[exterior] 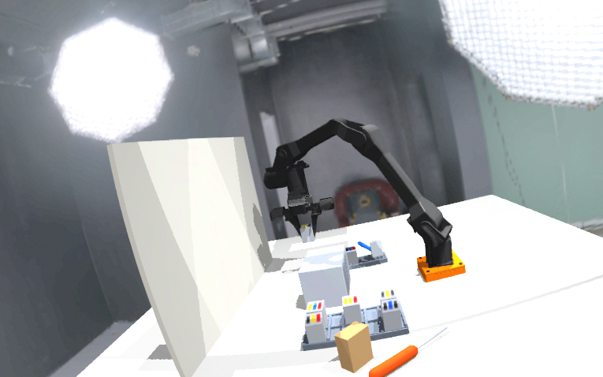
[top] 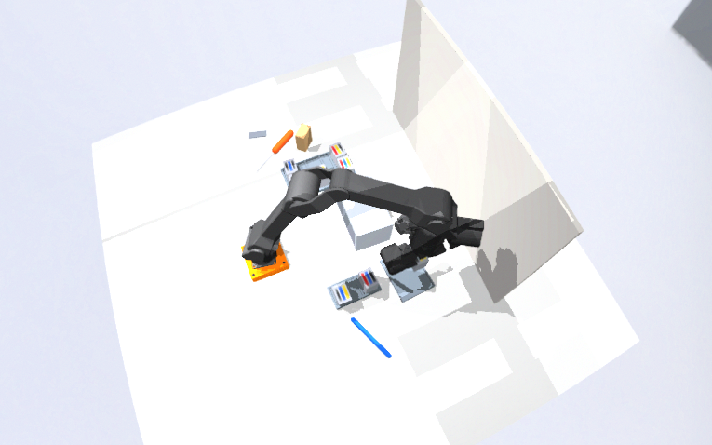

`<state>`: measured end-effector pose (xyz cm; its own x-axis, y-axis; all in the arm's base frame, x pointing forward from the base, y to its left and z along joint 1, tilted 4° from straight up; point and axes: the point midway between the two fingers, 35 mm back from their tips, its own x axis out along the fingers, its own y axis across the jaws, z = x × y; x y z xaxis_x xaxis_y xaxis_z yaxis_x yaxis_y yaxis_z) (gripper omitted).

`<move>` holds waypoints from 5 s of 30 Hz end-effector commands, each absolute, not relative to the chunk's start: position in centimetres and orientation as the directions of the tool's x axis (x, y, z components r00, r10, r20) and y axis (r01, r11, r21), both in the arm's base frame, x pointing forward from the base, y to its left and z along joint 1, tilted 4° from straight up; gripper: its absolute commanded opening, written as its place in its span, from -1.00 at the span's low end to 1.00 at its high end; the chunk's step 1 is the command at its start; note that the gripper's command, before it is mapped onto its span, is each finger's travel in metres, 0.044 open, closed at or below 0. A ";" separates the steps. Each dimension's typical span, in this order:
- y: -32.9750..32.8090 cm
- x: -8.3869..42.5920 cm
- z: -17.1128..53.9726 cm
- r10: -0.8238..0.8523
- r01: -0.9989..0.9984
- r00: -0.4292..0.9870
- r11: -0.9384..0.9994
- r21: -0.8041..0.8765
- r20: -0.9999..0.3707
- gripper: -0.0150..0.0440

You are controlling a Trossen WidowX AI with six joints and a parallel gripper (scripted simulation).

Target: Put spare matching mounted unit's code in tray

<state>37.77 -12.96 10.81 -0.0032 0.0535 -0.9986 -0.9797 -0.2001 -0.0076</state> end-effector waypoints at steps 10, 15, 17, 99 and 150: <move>-13.0 37.8 9.9 0.050 -0.980 -0.002 -0.199 -0.008 -0.999 -0.49; -13.0 37.8 9.6 0.050 -0.980 -0.002 -0.199 -0.008 -0.999 -0.49; -13.0 37.8 9.4 0.050 -0.980 -0.002 -0.199 -0.008 -0.999 -0.49; -12.5 37.2 3.9 0.050 -0.980 -0.003 -0.199 -0.007 -0.999 -0.49; -12.8 36.8 13.2 0.050 -0.980 -0.003 -0.199 -0.007 -0.999 1.00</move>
<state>37.24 -12.75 10.65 -0.0043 0.0538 -0.9985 -0.9806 -0.1957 -0.0063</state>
